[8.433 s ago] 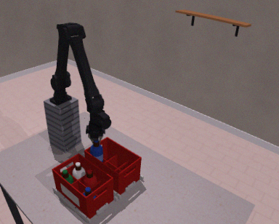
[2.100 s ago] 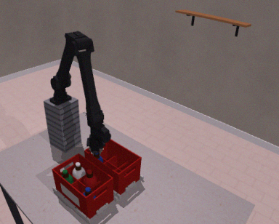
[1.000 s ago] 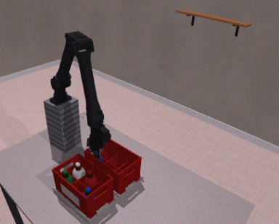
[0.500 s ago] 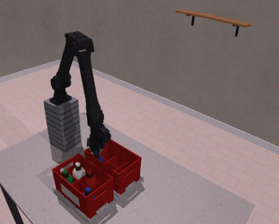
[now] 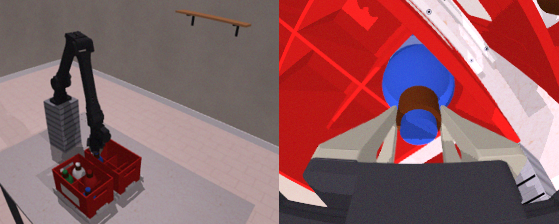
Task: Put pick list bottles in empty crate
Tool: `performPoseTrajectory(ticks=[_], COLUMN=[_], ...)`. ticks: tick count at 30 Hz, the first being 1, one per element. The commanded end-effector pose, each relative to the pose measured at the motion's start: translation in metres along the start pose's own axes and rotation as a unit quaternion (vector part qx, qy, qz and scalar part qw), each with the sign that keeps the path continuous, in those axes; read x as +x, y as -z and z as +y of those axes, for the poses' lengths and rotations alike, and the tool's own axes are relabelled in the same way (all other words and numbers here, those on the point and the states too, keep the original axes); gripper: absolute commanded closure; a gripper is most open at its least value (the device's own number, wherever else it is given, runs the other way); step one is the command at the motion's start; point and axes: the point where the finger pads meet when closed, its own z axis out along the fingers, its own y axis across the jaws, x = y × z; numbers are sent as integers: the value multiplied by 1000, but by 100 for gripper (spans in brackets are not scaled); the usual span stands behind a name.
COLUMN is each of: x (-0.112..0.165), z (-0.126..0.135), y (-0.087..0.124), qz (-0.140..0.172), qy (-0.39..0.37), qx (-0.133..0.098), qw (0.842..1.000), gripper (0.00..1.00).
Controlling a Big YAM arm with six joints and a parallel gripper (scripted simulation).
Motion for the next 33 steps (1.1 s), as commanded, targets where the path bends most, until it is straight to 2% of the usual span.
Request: performPoseTrajectory(ticks=[1, 9, 10, 13, 14, 33], x=[-8, -8, -8, -8, -6, -5], z=[11, 11, 11, 11, 6, 5], y=[9, 9, 9, 9, 3, 2], qz=[-17, -17, -17, -17, -8, -8], qy=[-4, -4, -4, -4, -2, -2], qx=[-14, -14, -14, -14, -7, -7], qw=[1000, 1000, 1000, 1000, 1000, 1000], gripper=[100, 100, 39, 39, 39, 39])
